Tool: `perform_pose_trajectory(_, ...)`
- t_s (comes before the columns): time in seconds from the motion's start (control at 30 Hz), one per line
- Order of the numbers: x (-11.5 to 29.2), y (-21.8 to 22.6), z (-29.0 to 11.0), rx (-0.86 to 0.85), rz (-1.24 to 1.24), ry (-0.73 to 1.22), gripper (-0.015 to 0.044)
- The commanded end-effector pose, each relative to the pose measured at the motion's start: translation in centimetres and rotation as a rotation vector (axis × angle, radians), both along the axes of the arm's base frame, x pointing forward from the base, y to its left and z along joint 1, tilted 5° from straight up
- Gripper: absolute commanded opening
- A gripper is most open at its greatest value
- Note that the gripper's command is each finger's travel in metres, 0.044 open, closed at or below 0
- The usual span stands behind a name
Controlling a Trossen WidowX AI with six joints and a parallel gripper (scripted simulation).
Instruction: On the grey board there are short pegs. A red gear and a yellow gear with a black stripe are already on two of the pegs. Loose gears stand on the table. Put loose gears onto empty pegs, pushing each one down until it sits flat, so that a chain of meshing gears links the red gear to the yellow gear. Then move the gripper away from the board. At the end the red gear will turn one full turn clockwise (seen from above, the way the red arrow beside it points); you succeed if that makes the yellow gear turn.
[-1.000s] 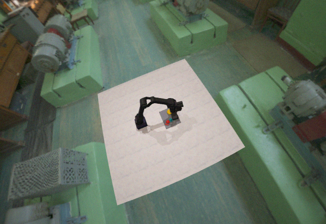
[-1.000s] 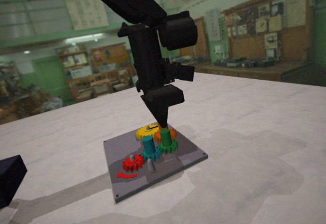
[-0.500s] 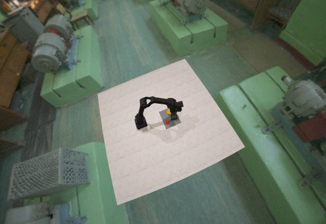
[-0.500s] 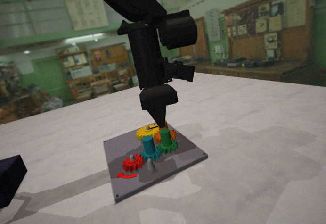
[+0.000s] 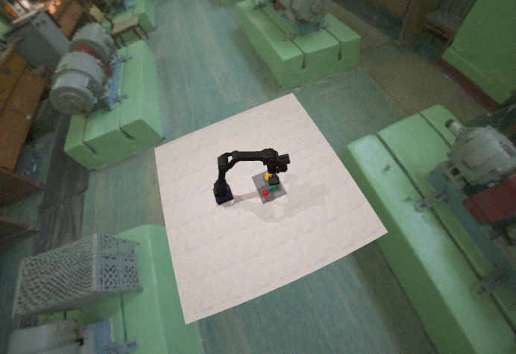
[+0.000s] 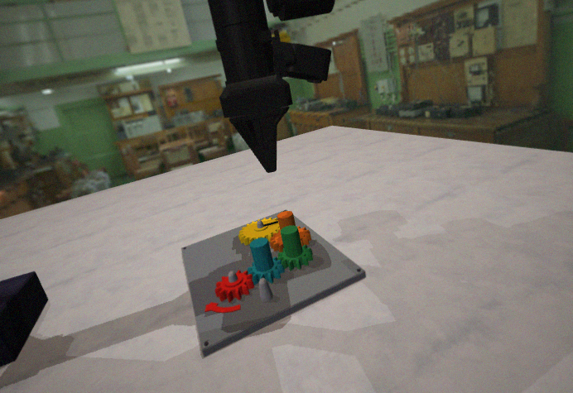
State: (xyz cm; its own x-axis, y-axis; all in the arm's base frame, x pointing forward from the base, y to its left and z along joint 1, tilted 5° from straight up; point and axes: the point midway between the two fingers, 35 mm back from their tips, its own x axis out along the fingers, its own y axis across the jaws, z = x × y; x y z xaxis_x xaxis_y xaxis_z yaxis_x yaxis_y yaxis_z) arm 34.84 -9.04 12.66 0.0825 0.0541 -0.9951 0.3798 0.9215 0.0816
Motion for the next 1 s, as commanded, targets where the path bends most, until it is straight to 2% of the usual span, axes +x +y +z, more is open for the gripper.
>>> perform_pose_trajectory(0.0, -0.17, -0.04, 1.25, -0.003, 0.004, -0.009, 0.0376)
perform_pose_trajectory(0.1, -0.17, -0.04, 1.25, -0.003, 0.004, -0.009, 0.044)
perform_pose_trajectory(0.97, -0.17, -0.04, 1.25, -0.003, 0.004, -0.009, 0.044)
